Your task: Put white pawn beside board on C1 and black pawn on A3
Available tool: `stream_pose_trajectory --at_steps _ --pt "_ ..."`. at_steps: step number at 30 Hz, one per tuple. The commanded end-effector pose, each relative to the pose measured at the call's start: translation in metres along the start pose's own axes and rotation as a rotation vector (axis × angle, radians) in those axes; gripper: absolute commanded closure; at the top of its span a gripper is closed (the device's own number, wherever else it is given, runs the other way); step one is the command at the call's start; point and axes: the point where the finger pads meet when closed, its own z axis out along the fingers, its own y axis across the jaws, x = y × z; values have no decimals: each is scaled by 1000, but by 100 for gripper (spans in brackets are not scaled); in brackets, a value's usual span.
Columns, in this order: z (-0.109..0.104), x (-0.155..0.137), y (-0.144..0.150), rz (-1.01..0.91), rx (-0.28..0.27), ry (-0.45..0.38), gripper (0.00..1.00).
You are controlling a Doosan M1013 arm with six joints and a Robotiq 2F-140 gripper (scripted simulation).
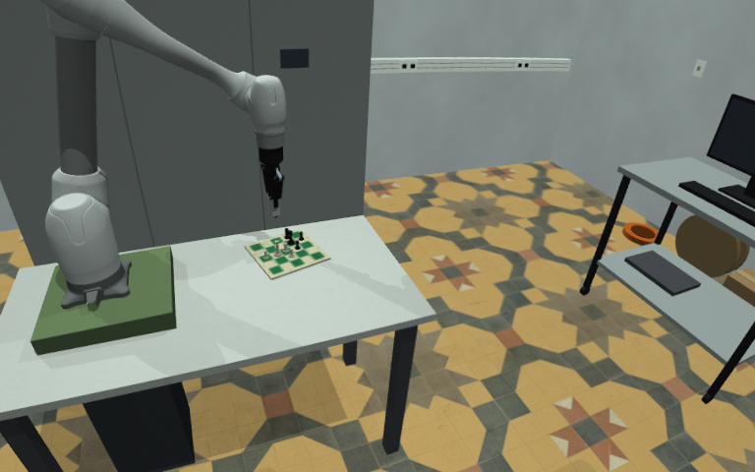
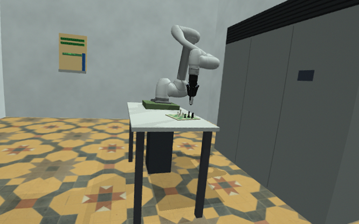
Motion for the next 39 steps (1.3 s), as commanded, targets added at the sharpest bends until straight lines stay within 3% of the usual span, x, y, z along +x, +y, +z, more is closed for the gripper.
stream_pose_trajectory --at_steps 1,12,24,39 --pt "0 0 0 0 0 0 100" --pt "8 0 0 0 0 0 100" --pt "61 0 0 0 0 0 100" --pt "95 0 0 0 0 0 100"
